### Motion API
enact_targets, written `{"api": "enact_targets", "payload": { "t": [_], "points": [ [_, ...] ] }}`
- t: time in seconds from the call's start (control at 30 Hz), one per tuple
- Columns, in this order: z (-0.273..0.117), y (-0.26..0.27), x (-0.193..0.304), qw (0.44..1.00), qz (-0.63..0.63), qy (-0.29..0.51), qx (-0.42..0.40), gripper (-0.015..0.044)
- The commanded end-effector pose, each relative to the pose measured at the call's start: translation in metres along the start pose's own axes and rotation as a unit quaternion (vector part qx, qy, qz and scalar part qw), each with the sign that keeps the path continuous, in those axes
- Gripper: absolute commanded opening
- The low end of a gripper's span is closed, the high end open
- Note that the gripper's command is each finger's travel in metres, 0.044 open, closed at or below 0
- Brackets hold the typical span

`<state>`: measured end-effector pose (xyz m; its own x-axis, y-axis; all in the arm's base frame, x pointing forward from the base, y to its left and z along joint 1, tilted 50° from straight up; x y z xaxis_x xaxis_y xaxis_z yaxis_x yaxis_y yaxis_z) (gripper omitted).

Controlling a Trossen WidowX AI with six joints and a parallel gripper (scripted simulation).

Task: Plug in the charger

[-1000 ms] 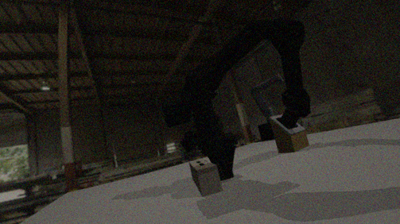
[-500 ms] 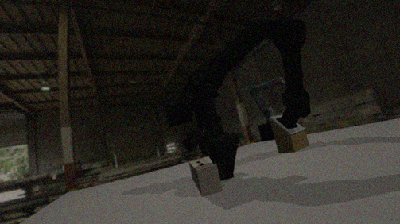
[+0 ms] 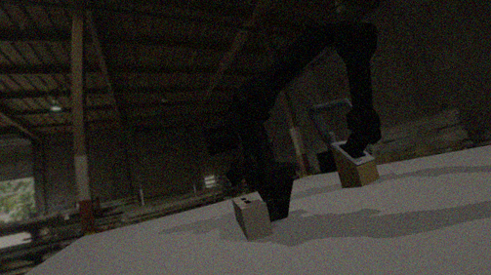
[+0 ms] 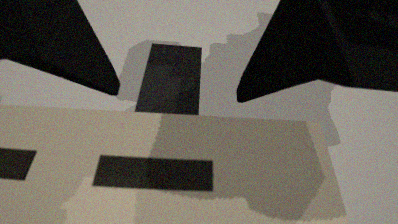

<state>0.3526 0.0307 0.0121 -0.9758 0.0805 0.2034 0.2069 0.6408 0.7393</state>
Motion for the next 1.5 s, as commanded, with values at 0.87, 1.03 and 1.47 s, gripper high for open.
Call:
{"api": "enact_targets", "payload": {
  "t": [0.87,1.03,1.47],
  "points": [
    [0.002,0.002,0.025,1.000,0.005,0.002,-0.002,0.0440],
    [0.002,0.002,0.030,1.000,0.005,0.002,-0.002,0.0440],
    [0.003,0.003,0.043,1.000,0.005,0.003,-0.002,0.0440]
  ]
}}
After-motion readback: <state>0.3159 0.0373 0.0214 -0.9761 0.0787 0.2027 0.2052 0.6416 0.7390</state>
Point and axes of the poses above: the point midway between the two fingers, 35 mm back from their tips, its own z axis out along the fingers, its own y axis across the jaws, x = y × z, the point moved 4 cm from there along -z, back along the fingers, and after that the axes turned 4 degrees about -z, right-handed, at the moved point
